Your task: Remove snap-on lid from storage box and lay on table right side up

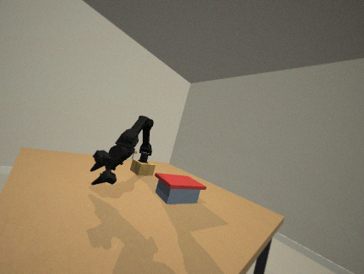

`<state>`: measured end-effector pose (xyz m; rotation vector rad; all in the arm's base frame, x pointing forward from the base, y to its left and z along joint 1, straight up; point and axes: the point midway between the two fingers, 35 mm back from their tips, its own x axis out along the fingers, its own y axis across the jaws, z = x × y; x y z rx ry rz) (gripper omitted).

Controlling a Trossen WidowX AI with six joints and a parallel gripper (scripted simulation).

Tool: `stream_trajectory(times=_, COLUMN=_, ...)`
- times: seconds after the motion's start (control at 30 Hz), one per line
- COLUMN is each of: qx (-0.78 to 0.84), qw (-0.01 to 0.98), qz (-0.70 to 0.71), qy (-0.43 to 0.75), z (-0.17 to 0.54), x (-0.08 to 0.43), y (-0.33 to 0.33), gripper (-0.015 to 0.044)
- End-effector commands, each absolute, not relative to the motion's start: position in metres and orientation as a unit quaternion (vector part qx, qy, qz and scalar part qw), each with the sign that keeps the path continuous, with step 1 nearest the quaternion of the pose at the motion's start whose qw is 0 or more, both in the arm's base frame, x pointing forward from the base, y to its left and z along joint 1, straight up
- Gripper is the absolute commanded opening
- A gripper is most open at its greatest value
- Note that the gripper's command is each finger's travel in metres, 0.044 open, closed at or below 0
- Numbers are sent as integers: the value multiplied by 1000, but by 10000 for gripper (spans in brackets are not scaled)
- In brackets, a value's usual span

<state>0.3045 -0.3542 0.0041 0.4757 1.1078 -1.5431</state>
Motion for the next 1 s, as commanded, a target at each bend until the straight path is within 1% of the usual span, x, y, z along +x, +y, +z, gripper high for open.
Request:
stream_trajectory(times=0.0, qx=202, qw=558, qz=-654, qy=470, z=7, x=305, y=-355, gripper=374)
stream_trajectory(times=0.07, qx=202, qw=558, qz=-654, qy=469, z=31, x=308, y=-357, gripper=321)
stream_trajectory(times=0.17, qx=202, qw=558, qz=-654, qy=469, z=87, x=308, y=-357, gripper=243)
stream_trajectory(times=0.2, qx=202, qw=558, qz=-654, qy=469, z=103, x=307, y=-356, gripper=235)
stream_trajectory(times=0.3, qx=202, qw=558, qz=-654, qy=469, z=146, x=301, y=-351, gripper=235)
stream_trajectory(times=0.67, qx=201, qw=554, qz=-652, qy=476, z=156, x=305, y=-351, gripper=235)
stream_trajectory(times=0.73, qx=214, qw=572, qz=-650, qy=453, z=161, x=317, y=-334, gripper=235)
stream_trajectory(times=0.97, qx=299, qw=653, qz=-607, qy=339, z=178, x=359, y=-235, gripper=235)
